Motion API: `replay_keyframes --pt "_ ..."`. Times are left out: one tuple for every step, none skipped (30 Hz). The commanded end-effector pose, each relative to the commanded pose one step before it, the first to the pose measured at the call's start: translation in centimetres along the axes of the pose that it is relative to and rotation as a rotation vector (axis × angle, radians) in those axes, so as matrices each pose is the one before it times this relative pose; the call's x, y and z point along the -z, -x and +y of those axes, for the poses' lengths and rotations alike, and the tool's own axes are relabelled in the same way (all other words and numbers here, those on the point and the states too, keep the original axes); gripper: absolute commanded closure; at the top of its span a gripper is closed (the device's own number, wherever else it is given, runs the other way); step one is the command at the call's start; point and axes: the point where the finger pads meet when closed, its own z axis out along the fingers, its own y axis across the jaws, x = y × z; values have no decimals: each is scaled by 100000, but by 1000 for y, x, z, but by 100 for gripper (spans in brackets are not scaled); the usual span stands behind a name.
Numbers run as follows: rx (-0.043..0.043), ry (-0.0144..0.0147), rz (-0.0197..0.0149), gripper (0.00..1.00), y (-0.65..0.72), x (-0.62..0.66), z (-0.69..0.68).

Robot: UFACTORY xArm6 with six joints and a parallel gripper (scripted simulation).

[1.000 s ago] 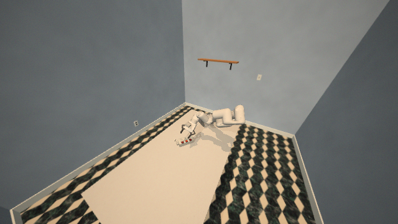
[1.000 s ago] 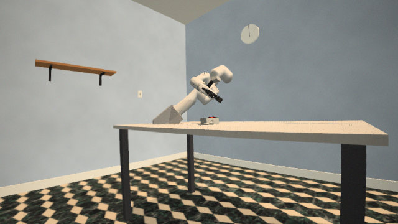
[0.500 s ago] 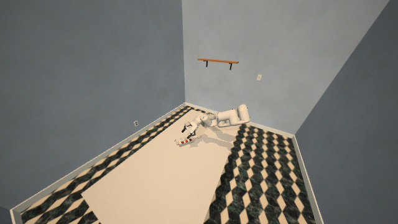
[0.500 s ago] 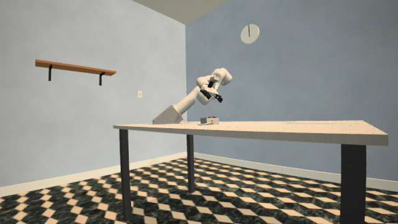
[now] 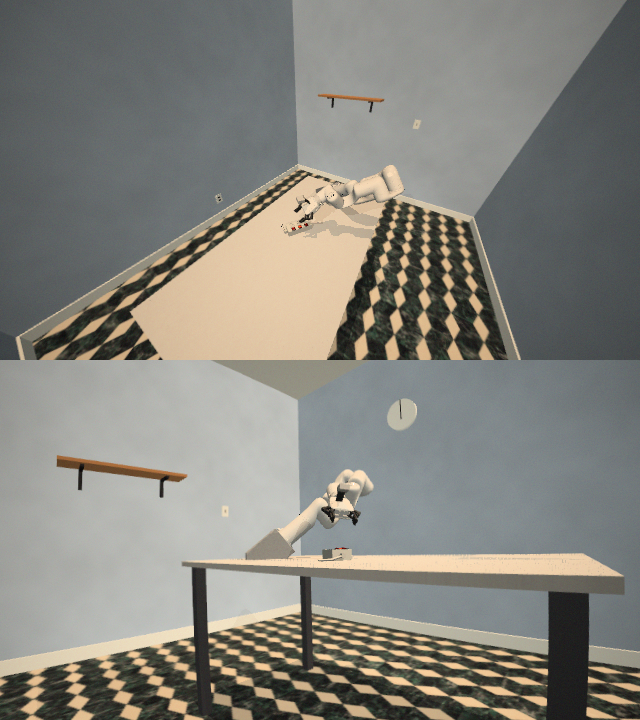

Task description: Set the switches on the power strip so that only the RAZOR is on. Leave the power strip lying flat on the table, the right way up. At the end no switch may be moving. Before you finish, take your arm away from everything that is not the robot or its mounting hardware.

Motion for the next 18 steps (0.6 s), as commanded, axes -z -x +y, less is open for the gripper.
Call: replay_keyframes --pt "-4974 4116 -4286 0 207 -18 23" --pt "-3011 2201 -1486 0 105 37 24" --pt "0 0 0 0 0 0 0" --pt "0 0 0 0 0 0 0" --pt "-2954 2246 -1081 0 25 50 0" --pt "0 0 0 0 0 0 0" --pt "0 0 0 0 0 0 0" --pt "0 0 0 0 0 0 0" --pt "-2660 1908 -1421 0 161 -3 117" --pt "0 0 0 0 0 0 0" --pt "0 0 0 0 0 0 0" --pt "0 0 0 0 0 0 0" --pt "-2584 1899 -1210 0 128 -9 109" --pt "0 0 0 0 0 0 0" --pt "0 0 0 0 0 0 0" --pt "-2532 1890 -927 0 78 -8 79" --pt "0 0 0 0 0 0 0" --pt "0 0 0 0 0 0 0"
